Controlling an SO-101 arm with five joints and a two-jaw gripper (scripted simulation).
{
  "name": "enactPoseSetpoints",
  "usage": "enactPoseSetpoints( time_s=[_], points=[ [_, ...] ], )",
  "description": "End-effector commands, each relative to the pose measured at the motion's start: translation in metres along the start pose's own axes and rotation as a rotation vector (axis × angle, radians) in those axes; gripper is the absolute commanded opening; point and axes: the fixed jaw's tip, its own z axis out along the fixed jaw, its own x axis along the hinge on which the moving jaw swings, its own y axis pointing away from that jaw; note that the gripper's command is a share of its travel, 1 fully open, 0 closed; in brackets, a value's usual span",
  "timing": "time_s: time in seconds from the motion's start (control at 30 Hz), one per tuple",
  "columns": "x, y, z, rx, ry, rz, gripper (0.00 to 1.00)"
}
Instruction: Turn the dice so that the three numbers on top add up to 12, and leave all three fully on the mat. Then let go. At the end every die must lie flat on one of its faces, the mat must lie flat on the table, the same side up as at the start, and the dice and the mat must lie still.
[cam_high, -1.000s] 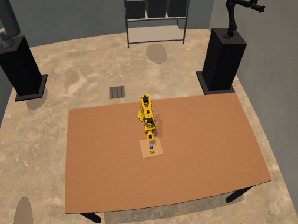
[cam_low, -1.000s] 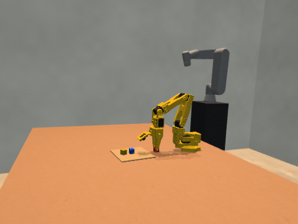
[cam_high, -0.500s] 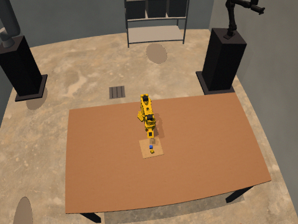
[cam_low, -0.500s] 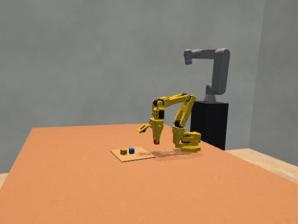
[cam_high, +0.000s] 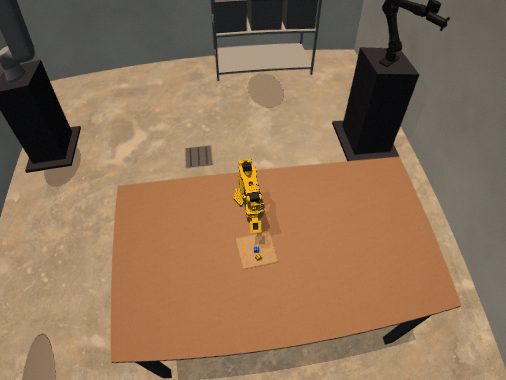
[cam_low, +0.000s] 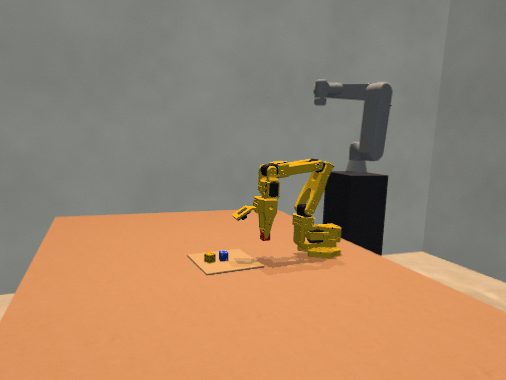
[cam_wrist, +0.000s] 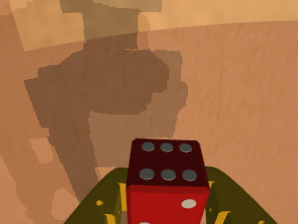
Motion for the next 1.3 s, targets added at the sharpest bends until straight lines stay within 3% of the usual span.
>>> enactPoseSetpoints(
  time_s=[0.0,0.6,1.27],
  points=[
    [-0.011,0.002,-0.007,-0.006,-0.034,0.002,0.0],
    [-0.068,0.005,-0.002,-0.005,-0.034,0.025,0.0],
    [-0.072,0.005,-0.001,-0.005,-0.034,0.027,0.0]
  ],
)
